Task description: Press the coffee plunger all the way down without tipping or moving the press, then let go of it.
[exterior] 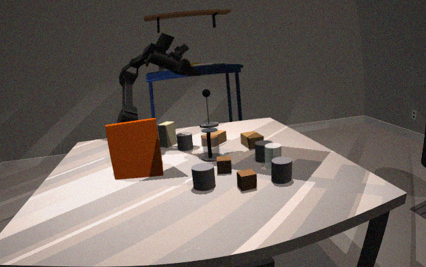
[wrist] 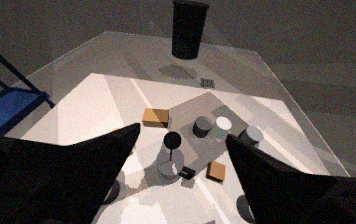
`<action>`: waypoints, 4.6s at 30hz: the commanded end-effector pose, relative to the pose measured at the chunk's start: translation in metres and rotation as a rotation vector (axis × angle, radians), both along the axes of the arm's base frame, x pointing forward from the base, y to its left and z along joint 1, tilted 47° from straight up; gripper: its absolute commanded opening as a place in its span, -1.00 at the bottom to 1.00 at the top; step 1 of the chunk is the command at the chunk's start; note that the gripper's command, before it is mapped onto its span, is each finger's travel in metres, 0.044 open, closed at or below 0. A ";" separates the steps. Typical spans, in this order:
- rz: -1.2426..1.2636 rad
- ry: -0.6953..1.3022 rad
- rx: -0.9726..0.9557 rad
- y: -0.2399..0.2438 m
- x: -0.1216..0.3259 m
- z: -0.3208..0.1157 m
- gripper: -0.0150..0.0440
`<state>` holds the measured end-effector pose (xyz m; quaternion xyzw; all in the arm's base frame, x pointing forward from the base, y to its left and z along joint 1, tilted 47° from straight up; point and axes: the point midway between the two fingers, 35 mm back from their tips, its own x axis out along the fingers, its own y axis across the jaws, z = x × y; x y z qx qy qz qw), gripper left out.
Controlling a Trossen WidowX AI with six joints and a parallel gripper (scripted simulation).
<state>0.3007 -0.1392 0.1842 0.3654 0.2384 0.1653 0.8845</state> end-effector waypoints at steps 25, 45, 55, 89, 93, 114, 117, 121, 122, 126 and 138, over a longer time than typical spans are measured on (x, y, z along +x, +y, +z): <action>0.039 -0.029 -0.009 0.056 0.010 -0.039 1.00; 0.036 -0.034 -0.005 0.068 0.027 -0.043 0.56; 0.036 -0.034 -0.005 0.068 0.027 -0.043 -0.06; 0.039 -0.027 -0.012 0.094 0.033 -0.076 -0.06; 0.039 -0.027 -0.012 0.099 0.034 -0.081 -0.06; 0.037 -0.031 -0.008 0.124 0.038 -0.104 -0.06; 0.036 -0.032 -0.006 0.128 0.039 -0.107 -0.06; 0.035 -0.034 -0.004 0.133 0.041 -0.110 -0.06; 0.035 -0.035 -0.004 0.134 0.042 -0.111 -0.06; 0.035 -0.036 -0.002 0.136 0.047 -0.112 -0.06; 0.035 -0.037 -0.002 0.135 0.052 -0.113 -0.06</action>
